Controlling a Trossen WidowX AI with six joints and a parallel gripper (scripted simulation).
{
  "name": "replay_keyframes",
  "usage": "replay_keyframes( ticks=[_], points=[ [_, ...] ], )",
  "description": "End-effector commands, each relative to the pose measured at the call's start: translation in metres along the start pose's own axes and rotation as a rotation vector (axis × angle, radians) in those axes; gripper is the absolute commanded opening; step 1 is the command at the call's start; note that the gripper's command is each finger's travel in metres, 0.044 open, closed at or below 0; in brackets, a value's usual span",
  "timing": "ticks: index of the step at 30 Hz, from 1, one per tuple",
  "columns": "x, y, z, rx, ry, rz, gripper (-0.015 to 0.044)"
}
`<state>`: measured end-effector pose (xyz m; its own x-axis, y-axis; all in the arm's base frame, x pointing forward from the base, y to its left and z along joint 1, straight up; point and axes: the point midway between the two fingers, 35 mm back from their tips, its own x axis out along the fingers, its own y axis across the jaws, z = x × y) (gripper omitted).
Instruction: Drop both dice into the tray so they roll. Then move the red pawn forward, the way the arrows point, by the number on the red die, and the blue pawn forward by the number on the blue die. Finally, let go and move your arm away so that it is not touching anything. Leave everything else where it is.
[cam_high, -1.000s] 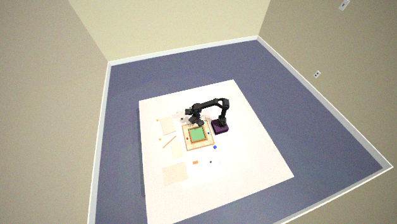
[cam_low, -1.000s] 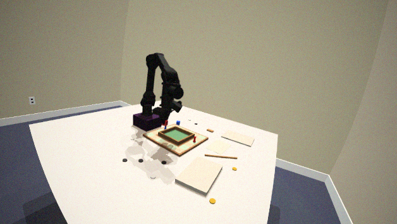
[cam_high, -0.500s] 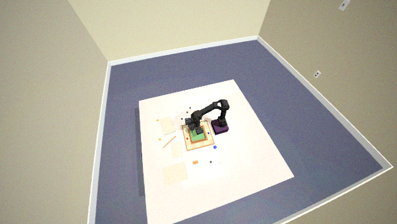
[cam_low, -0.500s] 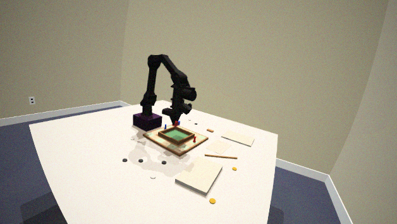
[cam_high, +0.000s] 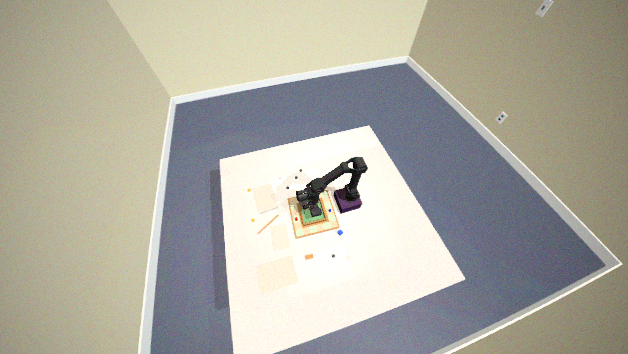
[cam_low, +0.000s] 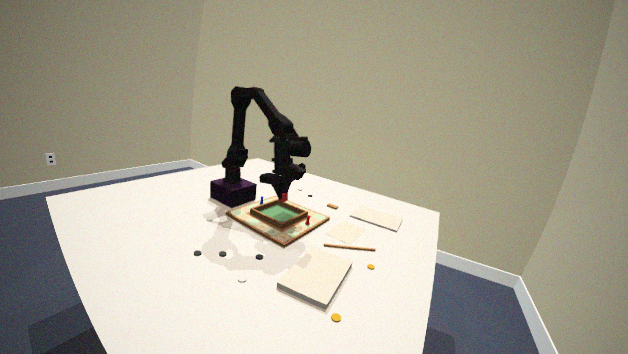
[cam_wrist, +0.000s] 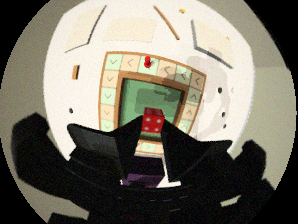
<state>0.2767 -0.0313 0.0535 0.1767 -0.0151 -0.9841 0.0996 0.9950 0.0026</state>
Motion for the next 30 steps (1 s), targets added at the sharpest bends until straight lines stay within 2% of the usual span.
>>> replay_keyframes(
  ticks=[1, 17, 30],
  points=[
    [0.0035, 0.0, 0.0006, 0.009, -0.139, 0.006, 0.0],
    [0.0083, -0.0007, 0.0047, 0.006, -0.676, 0.0, 0.0],
    [0.0033, -0.0008, 0.0047, 0.006, -0.699, -0.001, 0.0]
  ],
)
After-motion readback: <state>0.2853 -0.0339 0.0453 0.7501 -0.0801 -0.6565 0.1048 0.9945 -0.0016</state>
